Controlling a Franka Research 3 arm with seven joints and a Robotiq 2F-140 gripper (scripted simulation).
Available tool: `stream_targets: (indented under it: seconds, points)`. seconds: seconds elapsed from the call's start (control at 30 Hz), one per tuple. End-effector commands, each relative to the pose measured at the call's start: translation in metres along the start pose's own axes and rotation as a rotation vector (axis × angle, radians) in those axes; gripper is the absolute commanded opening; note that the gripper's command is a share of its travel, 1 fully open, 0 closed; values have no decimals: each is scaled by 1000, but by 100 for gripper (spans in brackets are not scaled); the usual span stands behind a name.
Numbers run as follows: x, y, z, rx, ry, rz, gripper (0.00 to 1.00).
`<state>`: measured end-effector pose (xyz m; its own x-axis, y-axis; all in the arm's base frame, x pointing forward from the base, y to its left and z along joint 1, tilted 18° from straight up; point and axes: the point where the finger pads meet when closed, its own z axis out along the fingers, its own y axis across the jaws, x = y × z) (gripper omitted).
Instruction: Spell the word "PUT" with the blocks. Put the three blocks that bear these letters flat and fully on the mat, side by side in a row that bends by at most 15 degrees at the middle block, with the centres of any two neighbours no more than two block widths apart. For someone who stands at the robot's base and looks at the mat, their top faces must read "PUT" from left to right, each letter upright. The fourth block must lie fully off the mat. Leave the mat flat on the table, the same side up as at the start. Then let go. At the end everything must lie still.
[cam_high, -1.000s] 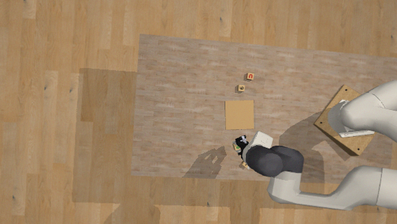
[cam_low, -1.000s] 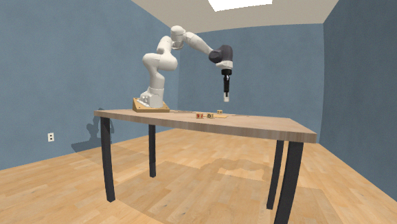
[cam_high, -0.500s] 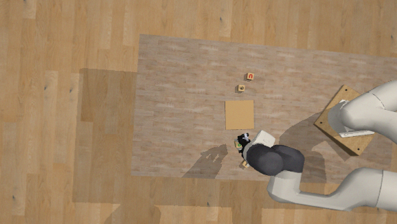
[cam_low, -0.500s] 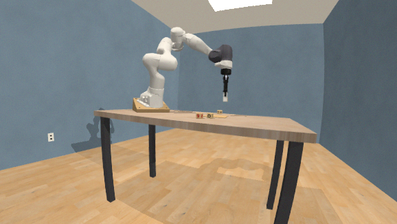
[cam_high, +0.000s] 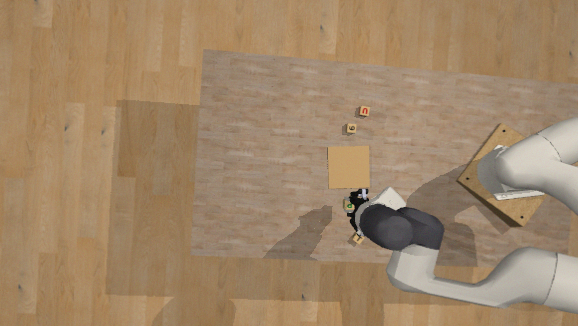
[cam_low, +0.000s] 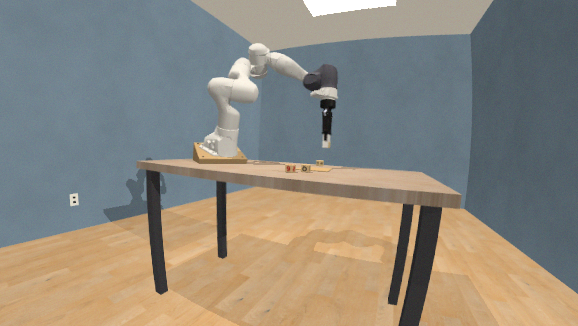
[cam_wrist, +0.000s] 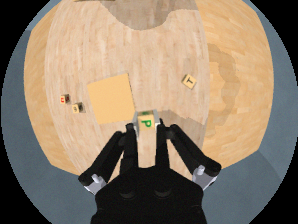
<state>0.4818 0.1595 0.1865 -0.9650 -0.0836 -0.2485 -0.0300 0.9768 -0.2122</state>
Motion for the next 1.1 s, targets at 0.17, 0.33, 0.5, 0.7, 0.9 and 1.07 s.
stream_targets:
  seconds: [0.17, 0.33, 0.5, 0.7, 0.9, 1.07]
  points:
    - [6, -6, 2, -6, 15, 211, 16]
    - [7, -10, 2, -4, 16, 289, 16]
    - [8, -14, 2, -2, 17, 367, 16]
    - [10, -18, 2, -1, 18, 455, 16]
    - [11, -23, 2, 0, 19, 546, 16]
    - [12, -26, 2, 1, 19, 621, 16]
